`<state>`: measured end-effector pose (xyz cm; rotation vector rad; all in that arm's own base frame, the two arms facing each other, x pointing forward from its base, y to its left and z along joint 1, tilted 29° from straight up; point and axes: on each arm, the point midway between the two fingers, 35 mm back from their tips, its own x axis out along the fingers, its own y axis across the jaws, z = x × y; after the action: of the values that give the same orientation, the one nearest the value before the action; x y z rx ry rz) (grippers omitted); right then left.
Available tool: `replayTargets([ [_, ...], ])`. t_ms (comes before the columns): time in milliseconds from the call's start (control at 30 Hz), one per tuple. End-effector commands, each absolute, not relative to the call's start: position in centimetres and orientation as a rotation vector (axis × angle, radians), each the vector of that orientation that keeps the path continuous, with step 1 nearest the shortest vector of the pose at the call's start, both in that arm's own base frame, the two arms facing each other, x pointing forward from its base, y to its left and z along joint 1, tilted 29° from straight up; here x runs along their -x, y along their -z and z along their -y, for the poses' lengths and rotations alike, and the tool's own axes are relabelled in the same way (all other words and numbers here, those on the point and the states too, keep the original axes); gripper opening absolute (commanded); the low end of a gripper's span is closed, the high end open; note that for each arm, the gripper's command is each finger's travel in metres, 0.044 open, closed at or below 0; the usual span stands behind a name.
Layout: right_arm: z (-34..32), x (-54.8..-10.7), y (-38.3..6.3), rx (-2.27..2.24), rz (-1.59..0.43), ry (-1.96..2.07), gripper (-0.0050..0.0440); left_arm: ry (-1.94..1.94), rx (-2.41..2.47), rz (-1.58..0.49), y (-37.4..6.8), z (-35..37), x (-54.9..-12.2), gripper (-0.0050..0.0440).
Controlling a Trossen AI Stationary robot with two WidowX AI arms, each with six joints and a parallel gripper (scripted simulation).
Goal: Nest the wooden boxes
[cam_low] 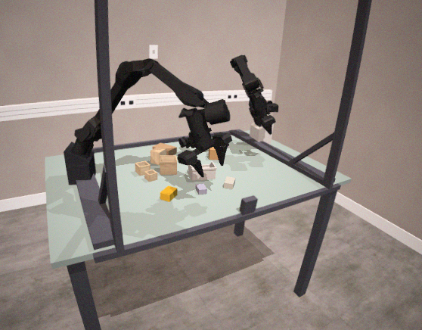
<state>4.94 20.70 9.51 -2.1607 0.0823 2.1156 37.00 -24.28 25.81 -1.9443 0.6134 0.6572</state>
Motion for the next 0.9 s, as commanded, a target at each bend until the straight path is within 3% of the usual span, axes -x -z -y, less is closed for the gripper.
replayTargets([
  [0,-20.9,-6.0,-10.6,2.079,-0.185,-1.998,0.0400,-0.544,1.901,-0.637,-26.9,22.8,-36.6,0.0400],
  [100,-20.4,-8.1,-11.5,1.915,-0.392,-1.821,0.0400,-0.451,1.751,-0.635,-26.9,20.0,-36.2,0.0400],
  [367,-18.7,-11.8,-13.4,1.544,-0.716,-1.446,0.0400,-0.290,1.446,-0.602,-26.4,15.0,-34.9,0.0400],
  [867,-13.8,-17.2,-16.7,0.821,-1.027,-0.776,0.0400,-0.081,0.850,-0.476,-23.8,7.5,-31.3,0.0400],
])
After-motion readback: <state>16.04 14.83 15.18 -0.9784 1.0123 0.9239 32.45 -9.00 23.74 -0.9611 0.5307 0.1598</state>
